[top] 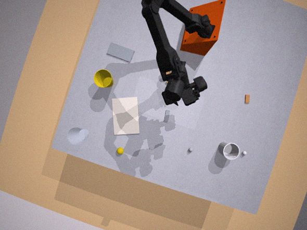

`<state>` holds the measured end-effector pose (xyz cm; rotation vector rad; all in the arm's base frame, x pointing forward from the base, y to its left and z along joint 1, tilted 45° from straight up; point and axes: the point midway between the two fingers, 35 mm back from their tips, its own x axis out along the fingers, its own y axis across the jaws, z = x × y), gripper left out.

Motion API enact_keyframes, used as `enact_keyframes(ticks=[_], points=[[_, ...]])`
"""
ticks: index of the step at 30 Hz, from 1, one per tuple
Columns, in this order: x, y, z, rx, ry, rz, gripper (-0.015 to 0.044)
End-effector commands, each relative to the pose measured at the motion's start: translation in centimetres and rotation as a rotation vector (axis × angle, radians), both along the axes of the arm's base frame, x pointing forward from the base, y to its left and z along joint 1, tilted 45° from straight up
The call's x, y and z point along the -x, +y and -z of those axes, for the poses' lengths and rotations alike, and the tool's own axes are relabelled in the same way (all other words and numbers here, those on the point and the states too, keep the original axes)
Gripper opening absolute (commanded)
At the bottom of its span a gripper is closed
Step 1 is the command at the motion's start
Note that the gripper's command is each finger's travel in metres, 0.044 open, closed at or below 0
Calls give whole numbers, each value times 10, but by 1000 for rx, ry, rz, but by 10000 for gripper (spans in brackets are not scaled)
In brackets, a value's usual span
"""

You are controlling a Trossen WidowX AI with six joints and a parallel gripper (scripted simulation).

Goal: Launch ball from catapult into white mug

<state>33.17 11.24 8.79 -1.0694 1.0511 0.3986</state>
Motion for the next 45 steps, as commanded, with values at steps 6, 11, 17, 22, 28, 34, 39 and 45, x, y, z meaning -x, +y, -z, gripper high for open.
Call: enact_keyframes(ticks=[6, 11, 17, 22, 28, 34, 39, 45], points=[[23, -30, 43, 240, 157, -31, 440], [36, -49, 58, 376, 243, -58, 440], [51, -73, 70, 533, 347, -100, 440], [62, -89, 76, 641, 425, -135, 440], [60, -95, 85, 645, 428, -137, 440], [53, -119, 111, 647, 428, -136, 440], [51, -123, 115, 647, 428, -137, 440], [49, -129, 123, 646, 428, -137, 440]])
